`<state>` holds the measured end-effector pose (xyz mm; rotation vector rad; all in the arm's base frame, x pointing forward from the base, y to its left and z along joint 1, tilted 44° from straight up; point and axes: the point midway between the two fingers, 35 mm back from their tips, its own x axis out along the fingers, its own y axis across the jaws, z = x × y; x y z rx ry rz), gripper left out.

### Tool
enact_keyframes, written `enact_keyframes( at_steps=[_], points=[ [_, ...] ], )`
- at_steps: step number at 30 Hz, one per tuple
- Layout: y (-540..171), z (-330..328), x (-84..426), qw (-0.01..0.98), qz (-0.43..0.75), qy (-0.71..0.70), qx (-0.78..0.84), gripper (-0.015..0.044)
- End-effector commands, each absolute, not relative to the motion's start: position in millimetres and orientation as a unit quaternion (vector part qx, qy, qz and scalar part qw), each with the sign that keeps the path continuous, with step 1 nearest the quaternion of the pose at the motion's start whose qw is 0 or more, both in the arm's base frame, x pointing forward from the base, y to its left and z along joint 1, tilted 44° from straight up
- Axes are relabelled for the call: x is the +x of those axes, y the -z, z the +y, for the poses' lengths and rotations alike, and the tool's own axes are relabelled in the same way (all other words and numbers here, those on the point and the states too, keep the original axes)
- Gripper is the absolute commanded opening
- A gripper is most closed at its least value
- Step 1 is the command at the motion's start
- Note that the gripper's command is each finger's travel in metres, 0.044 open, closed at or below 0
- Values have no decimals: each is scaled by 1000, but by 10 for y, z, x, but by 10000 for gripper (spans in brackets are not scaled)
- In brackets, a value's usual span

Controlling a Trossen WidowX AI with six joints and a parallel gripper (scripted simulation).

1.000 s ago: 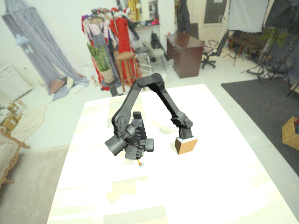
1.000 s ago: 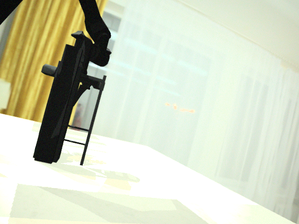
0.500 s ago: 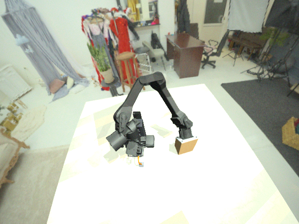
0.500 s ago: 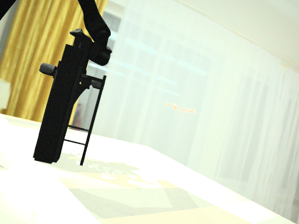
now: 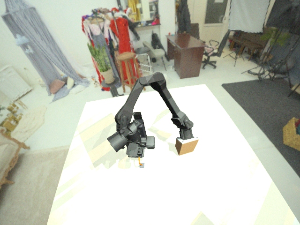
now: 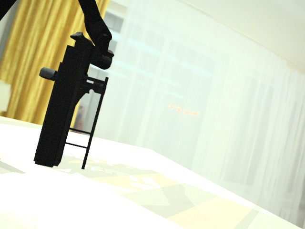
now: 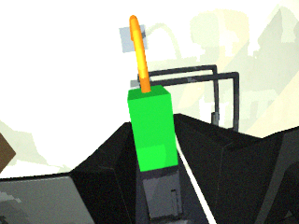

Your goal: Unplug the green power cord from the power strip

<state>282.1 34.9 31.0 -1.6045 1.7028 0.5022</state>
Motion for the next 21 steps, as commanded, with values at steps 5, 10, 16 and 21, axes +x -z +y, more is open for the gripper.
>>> enact_keyframes(
  at_steps=[5, 10, 16, 21],
  points=[
    [-312, 353, 2818, 365, 663, -196, -624, 28],
    [-297, 372, 2827, 365, 662, -196, -624, 0],
    [-244, 438, 2859, 365, 662, -196, -624, 0],
    [-197, 496, 2884, 365, 662, -196, -624, 0]
  ],
)
